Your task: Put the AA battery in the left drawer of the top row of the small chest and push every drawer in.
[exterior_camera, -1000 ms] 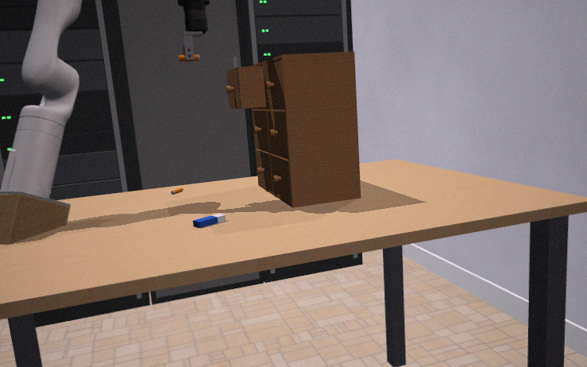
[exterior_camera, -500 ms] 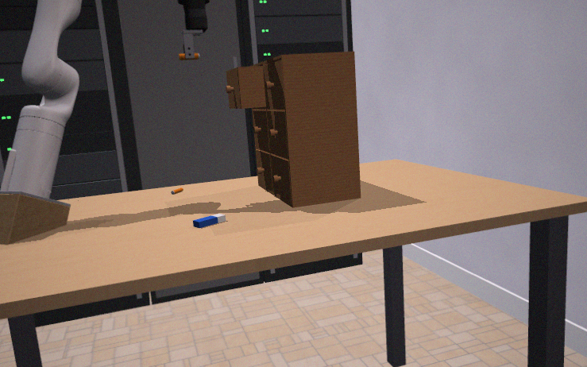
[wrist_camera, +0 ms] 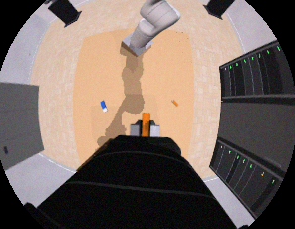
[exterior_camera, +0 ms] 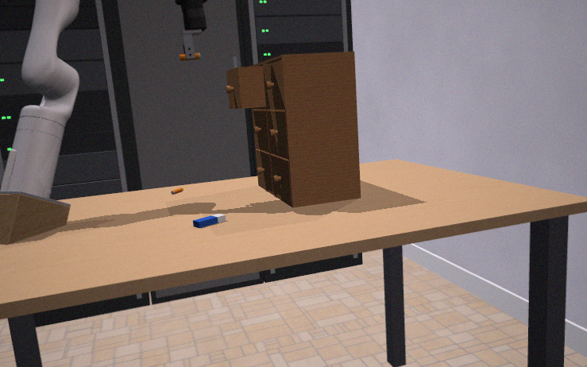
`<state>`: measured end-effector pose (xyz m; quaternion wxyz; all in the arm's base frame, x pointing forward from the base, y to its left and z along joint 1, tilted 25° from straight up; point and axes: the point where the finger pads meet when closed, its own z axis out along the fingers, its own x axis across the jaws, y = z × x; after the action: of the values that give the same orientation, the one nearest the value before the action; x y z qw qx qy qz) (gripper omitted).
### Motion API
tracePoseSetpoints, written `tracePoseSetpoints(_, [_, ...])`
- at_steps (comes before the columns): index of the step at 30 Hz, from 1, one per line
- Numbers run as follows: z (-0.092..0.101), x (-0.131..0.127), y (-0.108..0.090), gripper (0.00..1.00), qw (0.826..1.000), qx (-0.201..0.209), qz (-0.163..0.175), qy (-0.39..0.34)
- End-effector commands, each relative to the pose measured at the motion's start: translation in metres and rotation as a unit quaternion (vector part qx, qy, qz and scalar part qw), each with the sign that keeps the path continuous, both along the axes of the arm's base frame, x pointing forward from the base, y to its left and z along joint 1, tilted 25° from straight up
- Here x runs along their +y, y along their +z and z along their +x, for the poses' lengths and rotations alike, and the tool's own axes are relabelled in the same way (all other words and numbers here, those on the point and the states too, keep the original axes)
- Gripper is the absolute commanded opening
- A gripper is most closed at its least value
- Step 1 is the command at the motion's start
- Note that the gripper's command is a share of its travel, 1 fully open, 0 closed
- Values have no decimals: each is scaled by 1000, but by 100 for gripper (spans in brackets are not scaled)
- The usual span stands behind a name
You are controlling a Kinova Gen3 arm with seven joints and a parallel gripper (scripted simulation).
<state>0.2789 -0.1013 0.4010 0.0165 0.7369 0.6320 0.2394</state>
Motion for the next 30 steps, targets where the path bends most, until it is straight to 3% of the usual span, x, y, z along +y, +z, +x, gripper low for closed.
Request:
tracePoseSetpoints(1, [-1,0,2,31,1000,-23,-5,-8])
tracePoseSetpoints(5, [-2,-1,1,31,999,-32,-6,-18])
tracePoseSetpoints(19, [-3,0,0,31,984,-165,-19,-59])
tracePoseSetpoints(21, [-3,0,0,31,984,-165,-19,-59])
tracePoseSetpoints(30, [-5,0,-1,31,963,-253,-28,-90])
